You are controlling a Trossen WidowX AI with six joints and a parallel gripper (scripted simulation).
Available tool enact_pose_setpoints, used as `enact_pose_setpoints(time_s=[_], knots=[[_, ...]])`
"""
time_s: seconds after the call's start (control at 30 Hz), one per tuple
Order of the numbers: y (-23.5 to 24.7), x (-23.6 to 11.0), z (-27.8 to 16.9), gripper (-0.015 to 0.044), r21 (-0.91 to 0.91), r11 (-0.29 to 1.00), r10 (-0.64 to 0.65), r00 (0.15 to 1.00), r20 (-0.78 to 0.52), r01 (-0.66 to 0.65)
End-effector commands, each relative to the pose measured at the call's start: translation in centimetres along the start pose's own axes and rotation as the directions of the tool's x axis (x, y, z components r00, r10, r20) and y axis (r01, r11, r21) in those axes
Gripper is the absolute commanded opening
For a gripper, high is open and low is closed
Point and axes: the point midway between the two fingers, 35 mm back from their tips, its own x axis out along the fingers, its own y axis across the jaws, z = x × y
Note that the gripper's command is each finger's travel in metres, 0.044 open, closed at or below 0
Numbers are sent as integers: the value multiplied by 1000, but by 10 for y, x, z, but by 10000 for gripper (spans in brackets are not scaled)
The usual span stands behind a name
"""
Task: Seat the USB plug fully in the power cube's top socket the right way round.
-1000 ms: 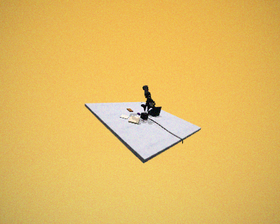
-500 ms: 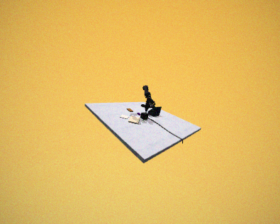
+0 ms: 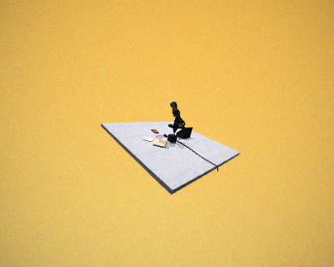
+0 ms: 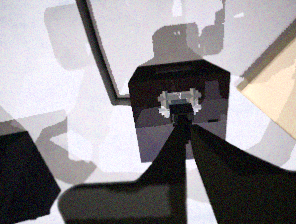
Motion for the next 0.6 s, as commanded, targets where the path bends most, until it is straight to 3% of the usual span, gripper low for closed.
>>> enact_pose_setpoints(time_s=[0.0,0.57], knots=[[0,-3,0,0,4,1000,2,1000,1,-2],[0,-14,0,0,4,1000,2,1000,1,-2]])
